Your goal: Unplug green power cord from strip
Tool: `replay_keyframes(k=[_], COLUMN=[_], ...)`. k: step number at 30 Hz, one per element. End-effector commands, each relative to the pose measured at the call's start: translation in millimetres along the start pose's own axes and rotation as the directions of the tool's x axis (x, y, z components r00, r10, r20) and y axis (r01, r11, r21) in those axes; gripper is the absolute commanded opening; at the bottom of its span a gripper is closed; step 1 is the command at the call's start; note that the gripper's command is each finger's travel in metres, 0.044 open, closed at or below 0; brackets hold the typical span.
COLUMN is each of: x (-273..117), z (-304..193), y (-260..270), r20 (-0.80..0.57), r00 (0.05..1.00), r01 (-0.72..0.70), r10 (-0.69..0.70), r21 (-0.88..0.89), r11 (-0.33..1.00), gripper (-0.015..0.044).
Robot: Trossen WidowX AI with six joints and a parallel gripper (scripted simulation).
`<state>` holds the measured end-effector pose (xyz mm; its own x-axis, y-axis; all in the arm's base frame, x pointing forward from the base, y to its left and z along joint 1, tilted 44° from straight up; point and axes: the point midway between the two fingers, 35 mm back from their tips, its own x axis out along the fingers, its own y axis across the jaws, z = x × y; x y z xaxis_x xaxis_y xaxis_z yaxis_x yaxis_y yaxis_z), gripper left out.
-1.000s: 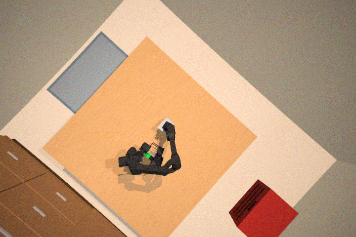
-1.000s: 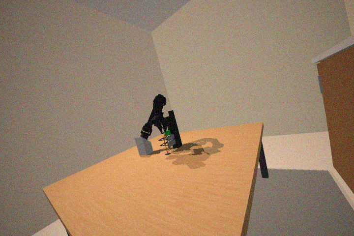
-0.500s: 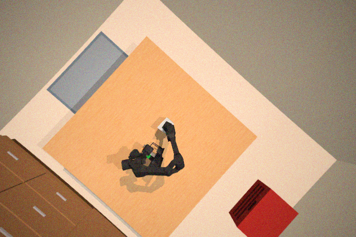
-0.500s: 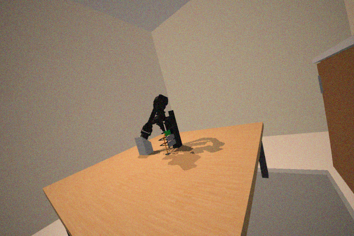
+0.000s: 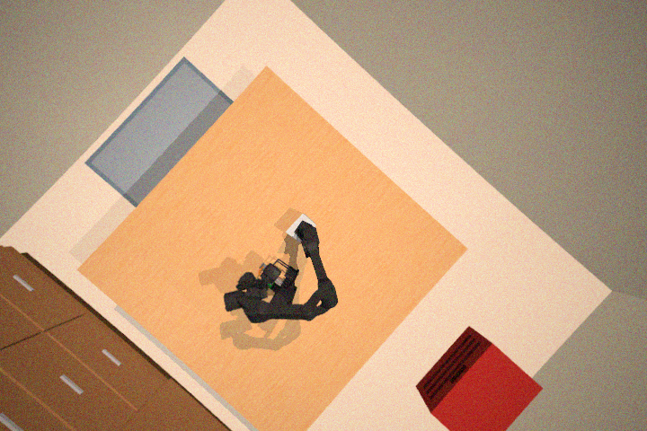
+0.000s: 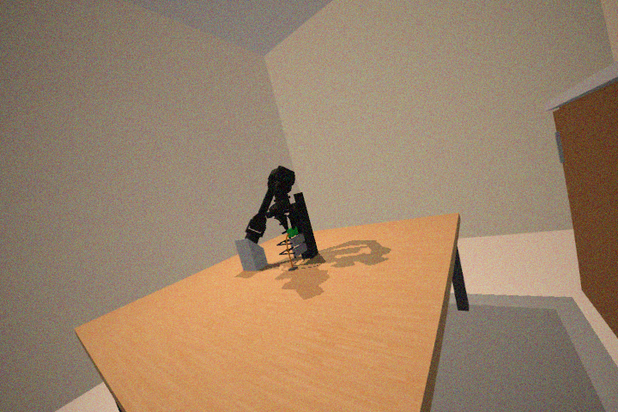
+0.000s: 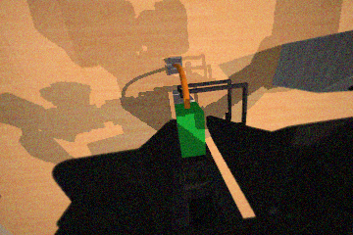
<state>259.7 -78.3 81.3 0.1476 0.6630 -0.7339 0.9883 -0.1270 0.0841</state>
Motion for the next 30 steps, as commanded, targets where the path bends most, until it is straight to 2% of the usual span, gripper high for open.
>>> replay_keyframes(k=[1,3,7,15,30], x=[5.9,6.2,3.4,3.4,2.5], z=[-0.8,-0.8,-0.4,-0.4,19.6], y=[-1.0,-1.0,-0.4,-0.4,1.4], r20=[-0.006,-0.006,-0.001,-0.001,0.001], r00=[1.000,1.000,1.000,1.000,1.000], r01=[0.000,0.000,0.002,0.002,0.001], r10=[0.000,0.000,-0.002,-0.002,-0.001], r21=[0.006,0.006,0.000,0.000,0.002], r11=[1.000,1.000,1.000,1.000,1.000], gripper=[0.0160,0.0160,0.0055,0.0002,0.0000])
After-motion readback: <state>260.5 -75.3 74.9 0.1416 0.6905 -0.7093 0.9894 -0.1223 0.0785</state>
